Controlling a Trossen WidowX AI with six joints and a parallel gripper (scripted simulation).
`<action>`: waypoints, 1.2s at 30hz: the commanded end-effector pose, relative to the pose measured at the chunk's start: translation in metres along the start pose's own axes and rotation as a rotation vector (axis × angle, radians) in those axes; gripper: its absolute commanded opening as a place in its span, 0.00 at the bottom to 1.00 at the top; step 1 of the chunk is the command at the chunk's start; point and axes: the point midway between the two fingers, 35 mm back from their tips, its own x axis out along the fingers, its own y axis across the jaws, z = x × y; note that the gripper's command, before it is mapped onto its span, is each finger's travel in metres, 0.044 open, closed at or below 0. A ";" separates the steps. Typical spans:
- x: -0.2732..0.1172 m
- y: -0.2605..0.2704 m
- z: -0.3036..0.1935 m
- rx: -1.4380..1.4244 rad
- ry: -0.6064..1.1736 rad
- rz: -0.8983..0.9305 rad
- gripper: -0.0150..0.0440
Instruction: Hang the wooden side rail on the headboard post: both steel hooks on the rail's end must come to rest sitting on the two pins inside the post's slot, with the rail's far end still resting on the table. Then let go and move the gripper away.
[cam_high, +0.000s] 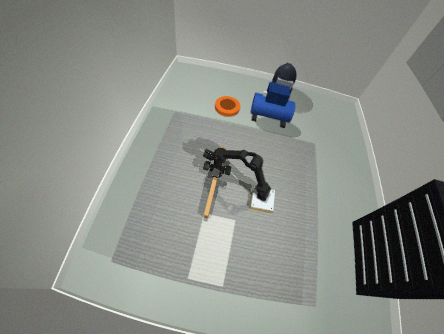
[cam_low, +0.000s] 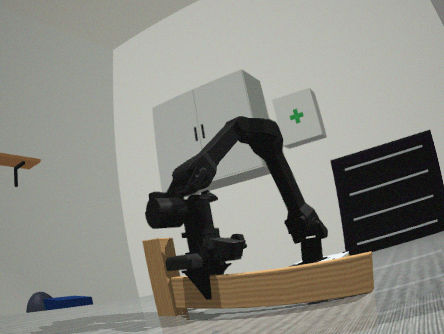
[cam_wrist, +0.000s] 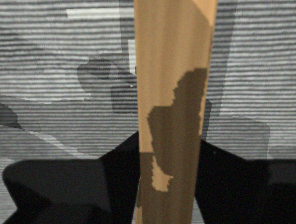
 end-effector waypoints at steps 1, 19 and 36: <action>0.001 0.000 -0.001 -0.005 0.003 -0.002 0.25; 0.004 0.000 -0.001 -0.005 0.003 -0.002 0.25; 0.006 0.000 -0.001 -0.005 0.003 -0.002 0.25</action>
